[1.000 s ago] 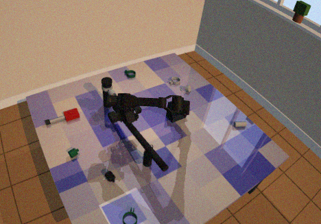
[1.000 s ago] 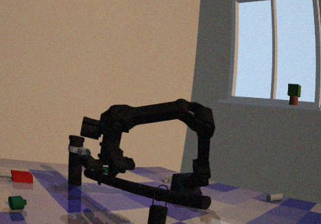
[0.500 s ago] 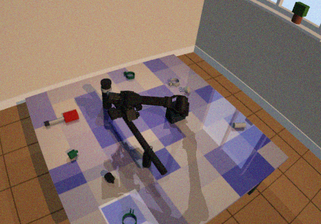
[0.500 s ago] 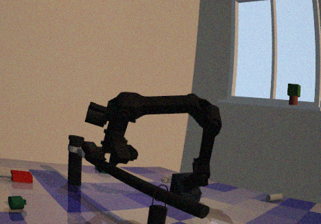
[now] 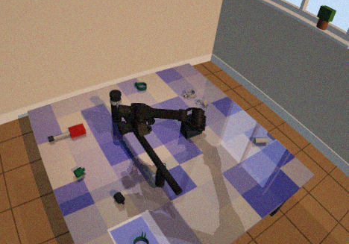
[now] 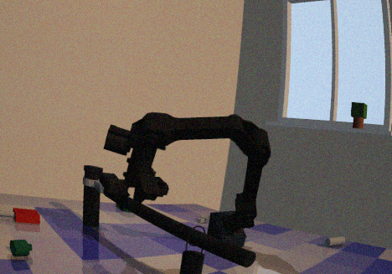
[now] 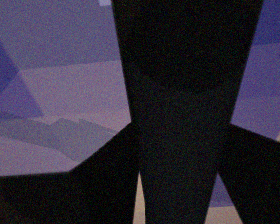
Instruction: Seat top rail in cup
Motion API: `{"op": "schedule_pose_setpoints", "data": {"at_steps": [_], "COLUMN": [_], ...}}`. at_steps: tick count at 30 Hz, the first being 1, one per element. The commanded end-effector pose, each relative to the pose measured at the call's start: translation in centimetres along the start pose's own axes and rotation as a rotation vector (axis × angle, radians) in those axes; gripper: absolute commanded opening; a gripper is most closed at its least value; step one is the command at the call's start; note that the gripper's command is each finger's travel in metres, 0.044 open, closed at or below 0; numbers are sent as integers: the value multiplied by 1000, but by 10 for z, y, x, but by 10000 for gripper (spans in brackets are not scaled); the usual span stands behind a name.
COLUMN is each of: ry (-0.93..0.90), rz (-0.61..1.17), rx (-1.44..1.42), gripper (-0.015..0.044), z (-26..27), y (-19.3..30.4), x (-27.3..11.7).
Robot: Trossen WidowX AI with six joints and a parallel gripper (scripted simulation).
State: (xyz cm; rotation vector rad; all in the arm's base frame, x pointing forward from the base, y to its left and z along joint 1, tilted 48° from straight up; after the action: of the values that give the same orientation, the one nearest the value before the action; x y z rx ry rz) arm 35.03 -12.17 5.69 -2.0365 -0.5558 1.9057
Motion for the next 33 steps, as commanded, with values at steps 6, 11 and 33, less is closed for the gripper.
{"op": "schedule_pose_setpoints", "data": {"at_steps": [6, 11, 33], "ry": [1, 1, -9], "rz": [1, 1, -13], "rx": [0, 0, -3], "gripper": [0, 0, 0], "z": [0, 0, 3], "y": [5, 8, 28], "x": [-3, -6, 3]}}
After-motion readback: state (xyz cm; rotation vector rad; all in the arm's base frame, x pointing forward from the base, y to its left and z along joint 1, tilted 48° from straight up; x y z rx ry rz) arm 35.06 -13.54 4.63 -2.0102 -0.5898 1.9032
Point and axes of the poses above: the point midway between the two fingers, 35 mm back from their tips, its own x axis out along the fingers, its own z axis across the jaws, y = z × x, the point moved 3 cm from there along -x, back along the fingers, and after that the axes turned 6 degrees about -x, right-handed, at the moved point
